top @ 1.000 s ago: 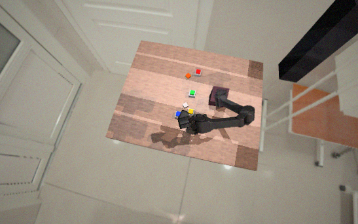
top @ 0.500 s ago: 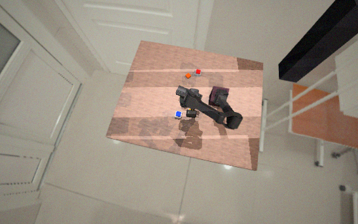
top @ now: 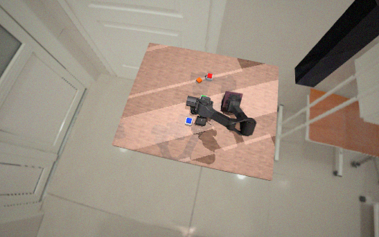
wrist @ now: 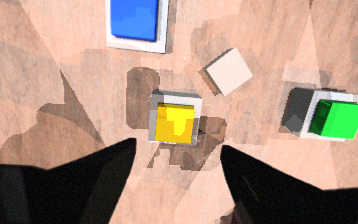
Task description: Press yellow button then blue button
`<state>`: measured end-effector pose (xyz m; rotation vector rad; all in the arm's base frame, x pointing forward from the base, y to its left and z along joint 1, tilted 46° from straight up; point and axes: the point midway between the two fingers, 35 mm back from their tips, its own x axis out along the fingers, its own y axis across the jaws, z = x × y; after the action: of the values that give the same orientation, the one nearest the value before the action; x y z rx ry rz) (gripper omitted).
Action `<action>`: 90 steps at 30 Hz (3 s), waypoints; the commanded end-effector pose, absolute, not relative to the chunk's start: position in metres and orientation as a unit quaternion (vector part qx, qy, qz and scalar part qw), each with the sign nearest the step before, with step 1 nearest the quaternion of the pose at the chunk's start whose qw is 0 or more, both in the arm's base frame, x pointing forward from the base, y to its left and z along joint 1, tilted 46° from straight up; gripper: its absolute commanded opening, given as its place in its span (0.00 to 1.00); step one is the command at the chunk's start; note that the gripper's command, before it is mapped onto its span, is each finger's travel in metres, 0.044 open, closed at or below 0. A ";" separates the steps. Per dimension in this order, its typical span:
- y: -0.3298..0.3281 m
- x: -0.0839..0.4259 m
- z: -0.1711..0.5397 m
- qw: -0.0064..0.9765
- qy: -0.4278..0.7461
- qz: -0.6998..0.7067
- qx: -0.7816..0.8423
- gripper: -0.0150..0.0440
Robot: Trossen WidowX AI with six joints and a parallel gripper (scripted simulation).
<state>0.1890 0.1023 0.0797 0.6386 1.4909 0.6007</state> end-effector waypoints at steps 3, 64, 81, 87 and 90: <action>0.115 0.188 0.070 0.648 0.654 0.266 0.287 0.40; 0.116 0.188 0.069 0.648 0.654 0.266 0.287 0.29; 0.070 0.188 0.112 0.648 0.654 0.265 0.287 0.29; 0.083 0.243 0.131 0.649 0.653 0.264 0.286 0.29; 0.094 0.271 0.139 0.649 0.653 0.266 0.286 0.29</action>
<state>0.2414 0.0823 0.1293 0.6437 1.4850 0.5988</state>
